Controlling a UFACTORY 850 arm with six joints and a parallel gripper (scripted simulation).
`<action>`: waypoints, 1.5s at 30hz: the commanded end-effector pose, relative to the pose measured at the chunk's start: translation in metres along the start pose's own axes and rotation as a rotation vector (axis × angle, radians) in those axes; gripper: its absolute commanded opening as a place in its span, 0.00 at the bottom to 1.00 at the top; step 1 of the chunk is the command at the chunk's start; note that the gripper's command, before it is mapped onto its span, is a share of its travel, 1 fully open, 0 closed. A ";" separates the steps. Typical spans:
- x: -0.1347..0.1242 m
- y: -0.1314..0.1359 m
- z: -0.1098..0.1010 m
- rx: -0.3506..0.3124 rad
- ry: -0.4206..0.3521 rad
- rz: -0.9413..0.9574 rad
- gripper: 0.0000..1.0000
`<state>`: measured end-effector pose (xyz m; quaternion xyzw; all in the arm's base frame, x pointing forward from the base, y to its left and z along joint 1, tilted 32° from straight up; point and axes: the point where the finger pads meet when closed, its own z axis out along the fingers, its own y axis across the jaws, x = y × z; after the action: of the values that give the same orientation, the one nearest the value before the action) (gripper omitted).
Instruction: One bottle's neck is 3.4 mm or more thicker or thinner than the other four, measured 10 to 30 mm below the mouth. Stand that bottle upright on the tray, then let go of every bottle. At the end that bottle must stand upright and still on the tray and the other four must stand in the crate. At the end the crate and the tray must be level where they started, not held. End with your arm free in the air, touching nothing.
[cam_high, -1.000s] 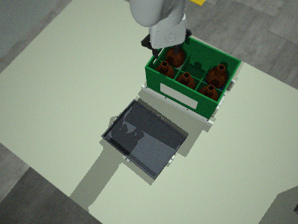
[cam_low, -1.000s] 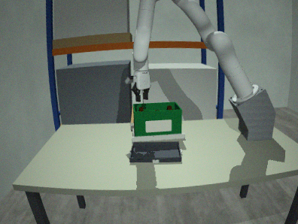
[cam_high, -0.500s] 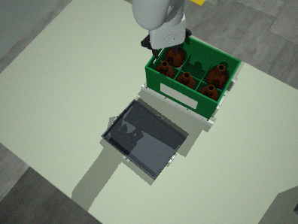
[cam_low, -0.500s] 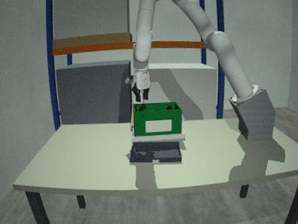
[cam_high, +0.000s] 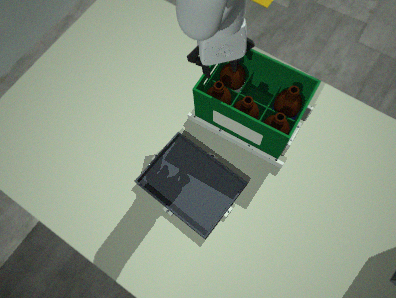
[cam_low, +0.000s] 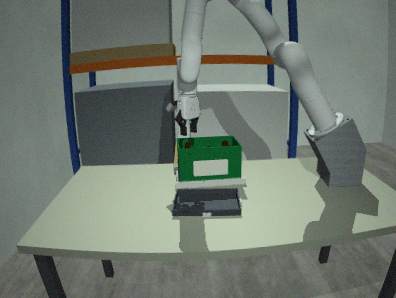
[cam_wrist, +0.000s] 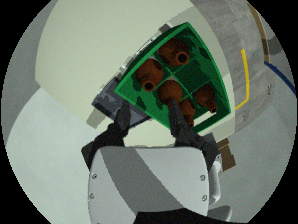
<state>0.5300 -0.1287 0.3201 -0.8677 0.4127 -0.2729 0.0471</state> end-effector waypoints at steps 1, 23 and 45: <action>0.001 0.000 0.000 0.001 0.001 0.000 0.65; 0.000 -0.001 0.022 0.000 0.002 0.000 0.65; -0.001 -0.002 0.042 0.000 0.002 0.000 0.65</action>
<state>0.5512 -0.1328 0.2855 -0.8678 0.4127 -0.2726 0.0472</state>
